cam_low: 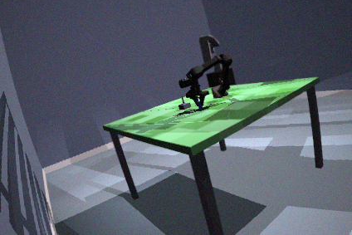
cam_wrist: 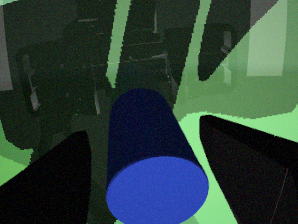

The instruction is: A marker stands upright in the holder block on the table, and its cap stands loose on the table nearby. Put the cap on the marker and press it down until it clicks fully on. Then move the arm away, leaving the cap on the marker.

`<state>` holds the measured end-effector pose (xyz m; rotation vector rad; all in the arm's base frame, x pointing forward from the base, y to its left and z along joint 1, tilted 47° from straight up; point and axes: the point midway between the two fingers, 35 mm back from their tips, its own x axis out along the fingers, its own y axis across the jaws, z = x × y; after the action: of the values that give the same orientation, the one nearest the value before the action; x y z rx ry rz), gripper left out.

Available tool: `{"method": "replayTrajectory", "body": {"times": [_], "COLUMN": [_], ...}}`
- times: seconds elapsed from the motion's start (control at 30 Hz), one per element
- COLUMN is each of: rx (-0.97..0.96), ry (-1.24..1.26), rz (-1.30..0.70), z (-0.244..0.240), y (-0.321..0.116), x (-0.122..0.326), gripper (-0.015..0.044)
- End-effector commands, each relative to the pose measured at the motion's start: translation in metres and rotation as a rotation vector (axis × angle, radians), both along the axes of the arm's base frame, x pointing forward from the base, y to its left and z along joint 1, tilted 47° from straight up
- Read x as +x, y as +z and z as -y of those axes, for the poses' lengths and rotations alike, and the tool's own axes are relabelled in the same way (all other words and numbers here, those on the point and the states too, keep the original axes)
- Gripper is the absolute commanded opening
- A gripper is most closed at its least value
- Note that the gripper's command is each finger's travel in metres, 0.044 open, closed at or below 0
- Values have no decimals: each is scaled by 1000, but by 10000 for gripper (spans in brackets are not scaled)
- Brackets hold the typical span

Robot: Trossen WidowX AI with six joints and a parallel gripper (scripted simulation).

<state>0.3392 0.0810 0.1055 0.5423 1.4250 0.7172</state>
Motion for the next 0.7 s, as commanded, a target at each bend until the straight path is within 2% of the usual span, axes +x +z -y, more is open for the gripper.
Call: {"method": "replayTrajectory", "body": {"times": [0.0, 0.03, 0.3, 0.37, 0.67], "rx": [4, 4, 4, 3, -1], "ry": [-7, -7, -7, -6, -4], "rz": [-6, -6, -6, -5, -1], "z": [-1, -1, -1, 0, 9], "y": [-2, -2, -2, -1, 6], "x": [-1, -1, -1, -1, 1], "gripper": [138, 112, 58, 6, 0]}}
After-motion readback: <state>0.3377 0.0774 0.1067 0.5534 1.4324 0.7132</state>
